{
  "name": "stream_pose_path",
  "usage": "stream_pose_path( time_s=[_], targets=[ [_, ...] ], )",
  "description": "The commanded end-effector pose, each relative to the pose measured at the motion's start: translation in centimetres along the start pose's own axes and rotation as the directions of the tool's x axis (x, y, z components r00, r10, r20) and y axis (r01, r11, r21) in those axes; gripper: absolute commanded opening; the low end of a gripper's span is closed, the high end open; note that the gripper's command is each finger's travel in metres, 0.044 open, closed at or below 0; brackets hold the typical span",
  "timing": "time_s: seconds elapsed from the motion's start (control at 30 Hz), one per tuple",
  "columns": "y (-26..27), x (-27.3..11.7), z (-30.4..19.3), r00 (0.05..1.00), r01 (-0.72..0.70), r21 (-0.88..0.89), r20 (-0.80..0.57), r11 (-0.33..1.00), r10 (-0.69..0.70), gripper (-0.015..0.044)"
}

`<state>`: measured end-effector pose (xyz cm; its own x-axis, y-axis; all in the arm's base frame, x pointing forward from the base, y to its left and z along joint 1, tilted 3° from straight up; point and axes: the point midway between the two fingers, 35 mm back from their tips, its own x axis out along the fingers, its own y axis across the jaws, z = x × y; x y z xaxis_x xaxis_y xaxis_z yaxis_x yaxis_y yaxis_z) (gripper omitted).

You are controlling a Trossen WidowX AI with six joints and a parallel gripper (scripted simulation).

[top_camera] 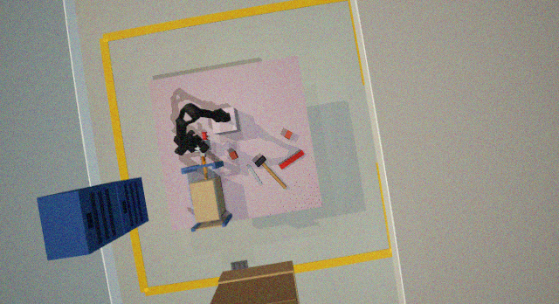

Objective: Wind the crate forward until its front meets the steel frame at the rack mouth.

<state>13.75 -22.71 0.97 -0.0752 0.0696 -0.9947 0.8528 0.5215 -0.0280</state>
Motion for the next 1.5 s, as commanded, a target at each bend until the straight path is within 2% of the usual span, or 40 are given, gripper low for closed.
stream_pose_path(
  time_s=[0.0,0.67,1.47],
  targets=[
    [0.09,0.4,0.08,1.0,-0.002,0.023,0.001,1.0,0.002,0.0],
    [0.34,0.4,0.1,1.0,-0.007,0.082,0.002,0.997,0.007,0.0],
    [0.23,0.4,0.11,1.0,-0.005,0.059,0.001,0.998,0.005,0.0]
  ],
)
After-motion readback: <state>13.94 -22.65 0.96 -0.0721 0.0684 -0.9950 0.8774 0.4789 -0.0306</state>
